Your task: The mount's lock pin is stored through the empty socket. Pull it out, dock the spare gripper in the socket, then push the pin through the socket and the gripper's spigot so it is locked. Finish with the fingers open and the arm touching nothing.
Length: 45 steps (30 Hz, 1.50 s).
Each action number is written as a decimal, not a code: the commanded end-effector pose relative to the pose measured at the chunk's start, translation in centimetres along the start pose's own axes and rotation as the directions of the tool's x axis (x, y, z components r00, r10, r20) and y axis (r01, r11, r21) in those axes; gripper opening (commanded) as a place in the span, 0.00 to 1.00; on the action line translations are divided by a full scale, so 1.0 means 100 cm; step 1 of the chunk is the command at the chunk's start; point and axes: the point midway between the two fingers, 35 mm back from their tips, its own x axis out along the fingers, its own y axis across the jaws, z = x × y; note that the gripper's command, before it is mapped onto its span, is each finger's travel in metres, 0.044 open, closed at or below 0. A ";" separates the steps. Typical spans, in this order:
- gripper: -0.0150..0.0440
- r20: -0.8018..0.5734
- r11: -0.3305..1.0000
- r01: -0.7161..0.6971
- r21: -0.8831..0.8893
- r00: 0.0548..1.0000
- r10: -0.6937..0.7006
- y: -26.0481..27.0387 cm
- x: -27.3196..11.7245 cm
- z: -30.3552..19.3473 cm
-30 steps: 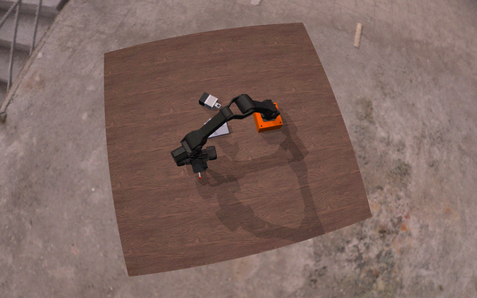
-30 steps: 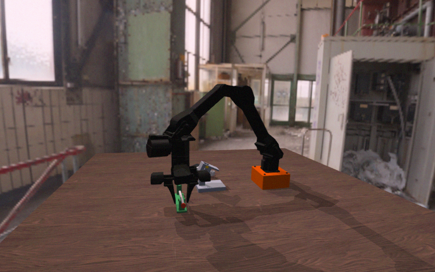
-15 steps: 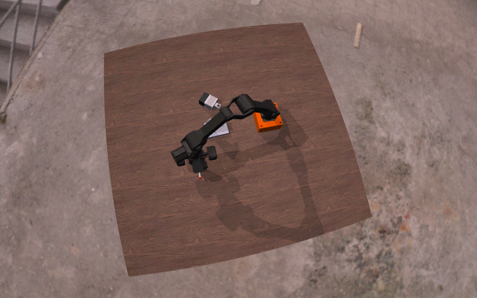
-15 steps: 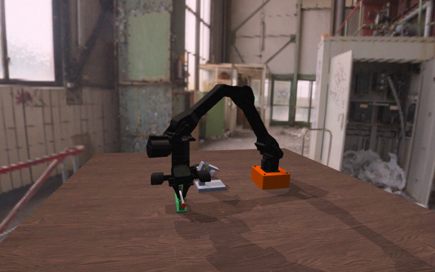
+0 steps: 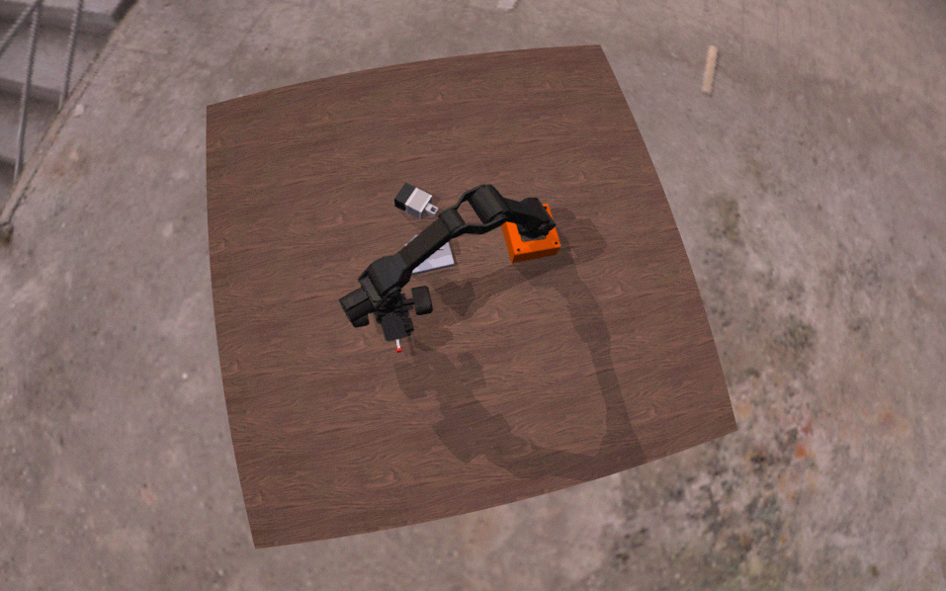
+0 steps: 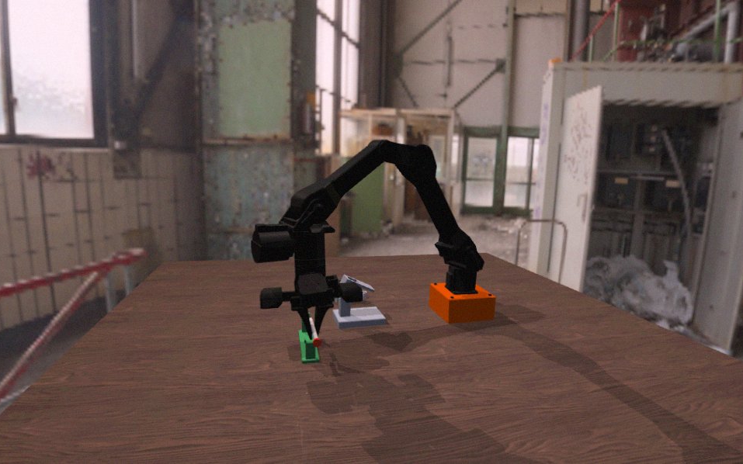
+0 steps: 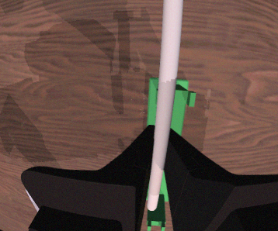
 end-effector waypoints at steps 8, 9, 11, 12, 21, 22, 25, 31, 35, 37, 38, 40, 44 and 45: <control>0.25 -0.002 1.000 -0.006 0.001 1.000 0.006 0.002 -0.016 0.001; 0.25 -0.005 1.000 -0.013 0.003 1.000 0.013 0.003 -0.011 0.000; 0.25 -0.005 1.000 -0.013 0.003 1.000 0.013 0.003 -0.011 0.000; 0.25 -0.005 1.000 -0.013 0.003 1.000 0.013 0.003 -0.011 0.000; 0.25 -0.006 1.000 -0.013 0.002 1.000 0.013 -0.001 -0.017 -0.016; 0.25 -0.007 1.000 -0.013 0.002 1.000 0.013 -0.001 -0.019 -0.020; 0.25 -0.008 1.000 -0.012 0.001 1.000 0.012 -0.003 -0.022 -0.029; 0.25 -0.009 1.000 -0.012 0.000 1.000 0.012 -0.006 -0.030 -0.047; 0.25 -0.010 1.000 -0.012 0.000 1.000 0.012 -0.006 -0.033 -0.055; 0.25 -0.010 1.000 -0.012 0.000 1.000 0.012 -0.006 -0.032 -0.055; 0.25 -0.010 1.000 -0.013 0.000 1.000 0.013 -0.006 -0.031 -0.055; 0.25 -0.010 1.000 -0.014 0.000 1.000 0.014 -0.007 -0.028 -0.055; 0.25 -0.010 1.000 -0.016 0.000 1.000 0.016 -0.007 -0.021 -0.056; 0.25 -0.011 1.000 -0.017 0.000 1.000 0.017 -0.007 -0.020 -0.056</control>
